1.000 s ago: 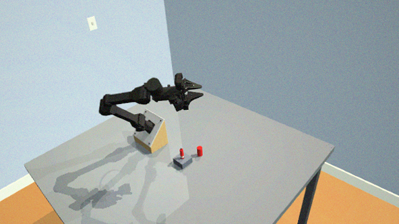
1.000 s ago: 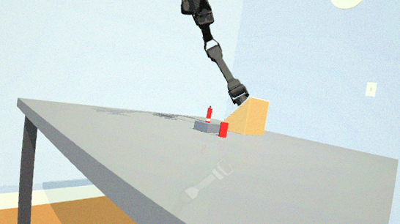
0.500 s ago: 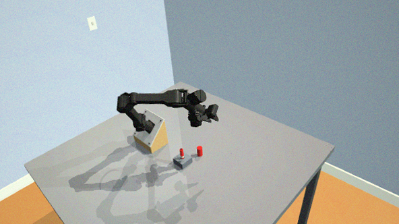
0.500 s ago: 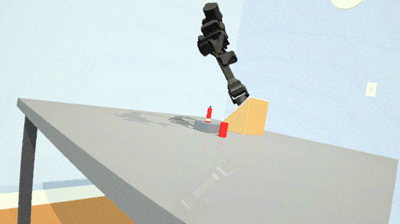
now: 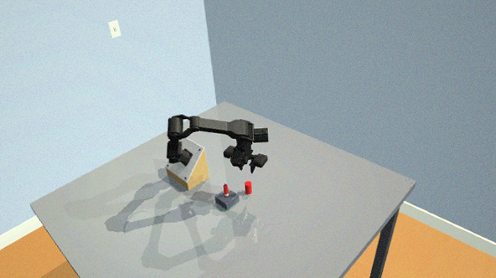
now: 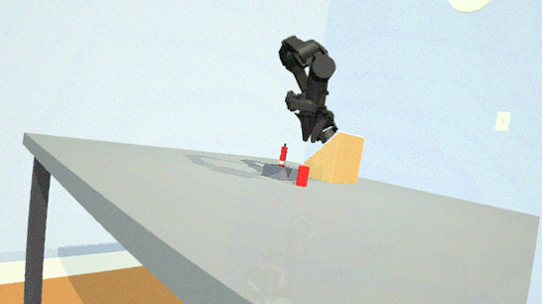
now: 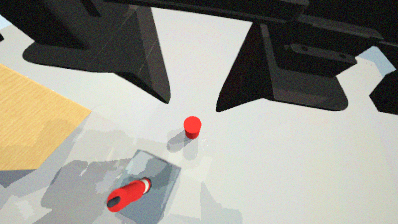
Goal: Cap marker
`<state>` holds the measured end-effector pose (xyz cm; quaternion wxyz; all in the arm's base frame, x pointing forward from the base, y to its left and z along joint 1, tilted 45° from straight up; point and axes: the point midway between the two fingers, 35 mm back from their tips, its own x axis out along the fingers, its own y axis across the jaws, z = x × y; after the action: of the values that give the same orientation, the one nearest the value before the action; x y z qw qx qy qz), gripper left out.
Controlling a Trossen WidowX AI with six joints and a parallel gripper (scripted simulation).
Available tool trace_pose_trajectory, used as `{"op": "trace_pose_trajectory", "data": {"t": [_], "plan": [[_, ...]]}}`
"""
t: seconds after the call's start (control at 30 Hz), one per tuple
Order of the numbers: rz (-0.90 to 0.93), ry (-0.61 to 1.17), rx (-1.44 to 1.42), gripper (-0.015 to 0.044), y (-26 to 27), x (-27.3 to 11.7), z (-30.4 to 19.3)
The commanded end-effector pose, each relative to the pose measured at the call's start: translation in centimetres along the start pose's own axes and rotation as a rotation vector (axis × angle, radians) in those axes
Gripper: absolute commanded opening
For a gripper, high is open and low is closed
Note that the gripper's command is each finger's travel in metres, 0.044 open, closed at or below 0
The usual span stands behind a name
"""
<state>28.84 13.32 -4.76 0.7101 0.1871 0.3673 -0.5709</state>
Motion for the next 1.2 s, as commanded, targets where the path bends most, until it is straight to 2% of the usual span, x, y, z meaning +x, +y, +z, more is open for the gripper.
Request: {"op": "trace_pose_trajectory", "data": {"t": [0.0,0.17,1.17], "plan": [[-0.009,-0.027,0.002,0.0247,-0.3,0.2,0.3],[-0.009,-0.028,0.003,0.0247,-0.2,3.7,0.3],[-0.009,-0.027,0.003,0.0247,0.0,8.0,0.3]]}}
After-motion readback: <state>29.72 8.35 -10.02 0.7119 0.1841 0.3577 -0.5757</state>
